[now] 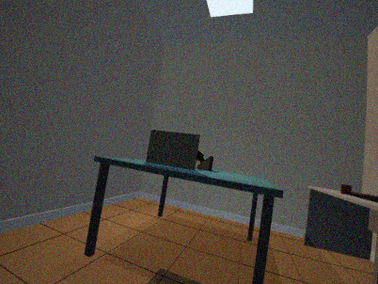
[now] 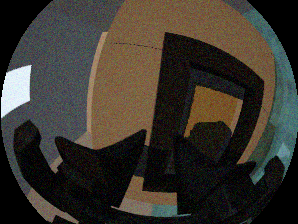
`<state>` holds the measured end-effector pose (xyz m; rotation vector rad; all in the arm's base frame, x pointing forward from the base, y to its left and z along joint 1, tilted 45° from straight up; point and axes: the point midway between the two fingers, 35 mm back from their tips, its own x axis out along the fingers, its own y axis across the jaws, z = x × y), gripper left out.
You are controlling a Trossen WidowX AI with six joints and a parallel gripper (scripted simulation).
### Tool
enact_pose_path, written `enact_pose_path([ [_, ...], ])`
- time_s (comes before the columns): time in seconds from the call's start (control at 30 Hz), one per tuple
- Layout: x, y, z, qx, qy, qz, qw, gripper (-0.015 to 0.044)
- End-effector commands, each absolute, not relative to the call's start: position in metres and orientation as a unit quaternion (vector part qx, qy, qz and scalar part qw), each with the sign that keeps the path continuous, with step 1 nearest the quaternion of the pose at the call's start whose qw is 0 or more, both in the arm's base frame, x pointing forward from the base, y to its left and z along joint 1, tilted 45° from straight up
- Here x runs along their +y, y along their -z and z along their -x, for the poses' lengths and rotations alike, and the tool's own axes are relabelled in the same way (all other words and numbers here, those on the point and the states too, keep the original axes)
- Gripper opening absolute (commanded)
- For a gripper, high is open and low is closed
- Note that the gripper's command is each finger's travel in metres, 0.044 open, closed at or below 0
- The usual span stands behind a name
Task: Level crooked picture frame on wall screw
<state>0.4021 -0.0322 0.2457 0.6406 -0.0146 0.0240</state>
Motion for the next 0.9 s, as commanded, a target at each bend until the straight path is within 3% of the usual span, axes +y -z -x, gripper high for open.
enact_pose_path([
  [0.0, -0.0327, -0.246, -0.4023, -0.008, -0.011, -0.317, 0.948, 0.0113],
  [0.27, -0.0327, -0.246, -0.4023, -0.008, -0.011, -0.317, 0.948, 0.006],
  [0.37, -0.0327, -0.246, -0.4023, -0.008, -0.011, -0.317, 0.948, 0.0],
  [0.87, -0.0305, -0.2473, -0.4021, -0.008, -0.011, -0.317, 0.948, 0.0],
])
